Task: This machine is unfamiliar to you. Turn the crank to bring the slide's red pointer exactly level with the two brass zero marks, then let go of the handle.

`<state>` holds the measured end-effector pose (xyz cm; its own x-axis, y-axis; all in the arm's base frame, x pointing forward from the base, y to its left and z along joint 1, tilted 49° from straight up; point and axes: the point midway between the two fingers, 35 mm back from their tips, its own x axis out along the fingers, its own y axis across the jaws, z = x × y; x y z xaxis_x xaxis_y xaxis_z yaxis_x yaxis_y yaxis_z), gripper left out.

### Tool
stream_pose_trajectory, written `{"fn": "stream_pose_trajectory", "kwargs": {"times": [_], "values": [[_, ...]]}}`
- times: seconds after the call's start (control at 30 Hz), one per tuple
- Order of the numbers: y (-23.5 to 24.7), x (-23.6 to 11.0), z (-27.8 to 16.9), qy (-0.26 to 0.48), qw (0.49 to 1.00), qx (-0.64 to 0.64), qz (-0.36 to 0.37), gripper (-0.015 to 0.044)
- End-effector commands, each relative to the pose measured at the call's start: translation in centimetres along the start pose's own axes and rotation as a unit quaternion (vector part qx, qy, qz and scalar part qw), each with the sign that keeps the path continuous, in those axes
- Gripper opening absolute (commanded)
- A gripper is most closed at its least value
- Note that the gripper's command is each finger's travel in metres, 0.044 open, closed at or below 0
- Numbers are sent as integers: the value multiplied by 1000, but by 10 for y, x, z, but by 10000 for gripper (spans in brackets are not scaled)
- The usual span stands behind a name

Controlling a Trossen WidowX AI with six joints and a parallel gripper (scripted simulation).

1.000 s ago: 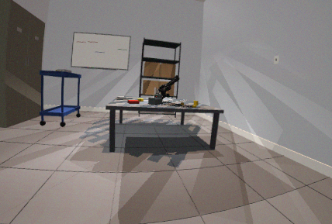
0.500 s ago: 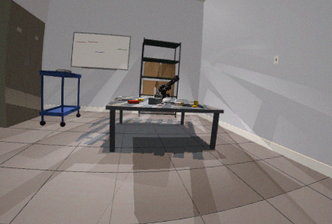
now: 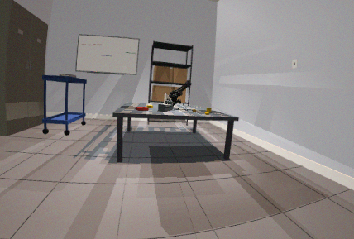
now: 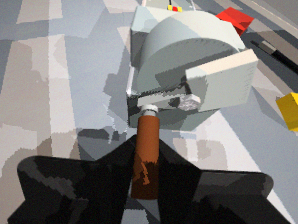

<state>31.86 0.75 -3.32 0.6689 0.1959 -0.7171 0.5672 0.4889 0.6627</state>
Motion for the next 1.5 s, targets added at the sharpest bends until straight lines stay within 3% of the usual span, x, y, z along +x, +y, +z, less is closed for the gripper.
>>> {"fn": "stream_pose_trajectory", "kwargs": {"times": [0.0,0.77,1.3,1.47], "values": [[1,-1,1,-1,1000,-3,2,0],[0,0,0,0,1000,0,1,0],[0,0,0,0,1000,0,1,420],[1,-6,8,0,1000,0,0,440]]}}
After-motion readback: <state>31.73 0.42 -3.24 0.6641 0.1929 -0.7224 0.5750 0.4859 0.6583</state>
